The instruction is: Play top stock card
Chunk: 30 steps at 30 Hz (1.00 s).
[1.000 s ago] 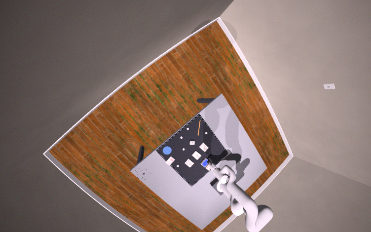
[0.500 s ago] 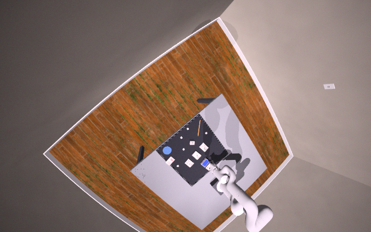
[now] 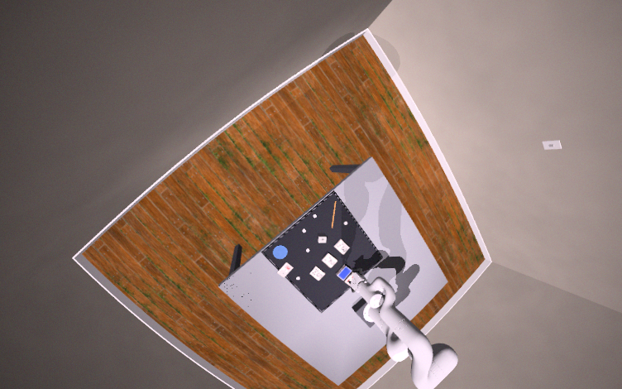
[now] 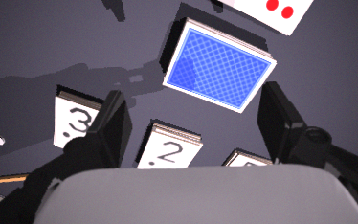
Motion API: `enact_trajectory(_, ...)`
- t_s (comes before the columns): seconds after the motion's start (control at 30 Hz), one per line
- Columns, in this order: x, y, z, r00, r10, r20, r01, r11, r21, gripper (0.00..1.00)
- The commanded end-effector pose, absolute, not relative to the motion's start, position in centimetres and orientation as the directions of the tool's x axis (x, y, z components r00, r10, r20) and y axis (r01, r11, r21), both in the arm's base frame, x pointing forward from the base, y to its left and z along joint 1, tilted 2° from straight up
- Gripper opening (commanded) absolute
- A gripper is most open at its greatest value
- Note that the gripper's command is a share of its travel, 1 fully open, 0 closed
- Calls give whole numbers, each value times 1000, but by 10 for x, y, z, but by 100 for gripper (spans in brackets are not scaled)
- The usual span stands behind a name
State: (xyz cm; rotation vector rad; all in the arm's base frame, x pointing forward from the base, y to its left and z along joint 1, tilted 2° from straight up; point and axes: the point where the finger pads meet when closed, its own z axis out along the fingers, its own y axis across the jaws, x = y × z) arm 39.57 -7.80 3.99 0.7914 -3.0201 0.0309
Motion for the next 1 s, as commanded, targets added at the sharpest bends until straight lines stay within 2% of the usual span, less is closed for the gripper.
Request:
enact_trajectory(0.0,397,-78,40,-907,-421,21,-422,907,-17,100)
enact_trajectory(0.47,397,-78,41,-1000,-10,12,-11,1000,-24,100)
enact_trajectory(0.97,397,-78,41,-904,427,1,427,904,-26,100)
